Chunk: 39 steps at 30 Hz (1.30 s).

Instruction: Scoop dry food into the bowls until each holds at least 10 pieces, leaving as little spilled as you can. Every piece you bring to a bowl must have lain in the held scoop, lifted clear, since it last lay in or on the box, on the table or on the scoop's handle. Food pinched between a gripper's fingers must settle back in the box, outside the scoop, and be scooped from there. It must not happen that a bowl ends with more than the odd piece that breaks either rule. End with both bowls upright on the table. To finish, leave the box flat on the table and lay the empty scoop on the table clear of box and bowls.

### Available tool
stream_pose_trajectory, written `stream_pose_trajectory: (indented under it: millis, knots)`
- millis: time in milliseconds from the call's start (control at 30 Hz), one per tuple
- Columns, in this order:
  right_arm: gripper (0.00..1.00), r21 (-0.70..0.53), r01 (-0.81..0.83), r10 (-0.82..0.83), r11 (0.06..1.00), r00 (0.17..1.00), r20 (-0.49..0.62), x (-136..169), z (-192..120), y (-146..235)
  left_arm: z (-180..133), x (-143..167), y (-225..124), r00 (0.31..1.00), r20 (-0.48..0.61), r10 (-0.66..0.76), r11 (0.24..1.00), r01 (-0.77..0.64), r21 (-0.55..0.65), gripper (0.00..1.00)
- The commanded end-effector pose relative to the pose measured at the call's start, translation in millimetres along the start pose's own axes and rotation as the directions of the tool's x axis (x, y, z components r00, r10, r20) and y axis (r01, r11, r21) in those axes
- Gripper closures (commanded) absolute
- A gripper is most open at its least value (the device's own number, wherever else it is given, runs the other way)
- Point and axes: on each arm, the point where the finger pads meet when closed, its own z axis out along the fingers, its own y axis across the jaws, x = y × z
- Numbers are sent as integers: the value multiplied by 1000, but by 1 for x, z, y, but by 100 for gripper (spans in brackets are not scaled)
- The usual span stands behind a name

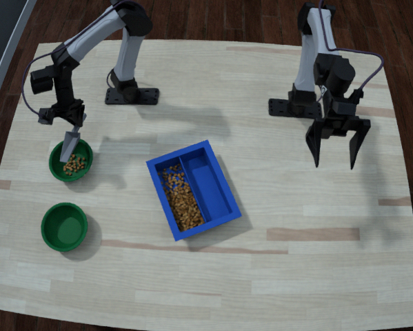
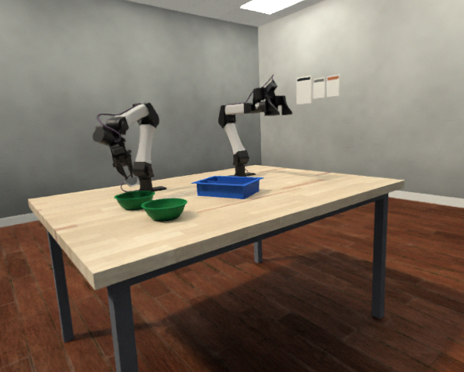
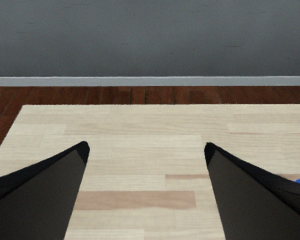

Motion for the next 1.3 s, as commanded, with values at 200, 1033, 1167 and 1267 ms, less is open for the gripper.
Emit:
stream_pose_trajectory:
  millis: [200,1033,1167,1267]
  knots:
    - [100,-33,60,-64,998,989,-130,-29,7,41,-2,-16,0,999,39,-1,1000,1,0,0]
    - [100,-129,284,-312,950,892,-328,-44,25,160,-2,-16,0,999,39,-1,1000,1,0,0]
    - [100,-132,330,-355,935,866,-352,-42,25,185,-2,-16,0,999,39,-1,1000,1,0,0]
    - [100,-139,364,-389,921,846,-365,-39,25,203,-2,-16,0,999,39,-1,1000,1,0,0]
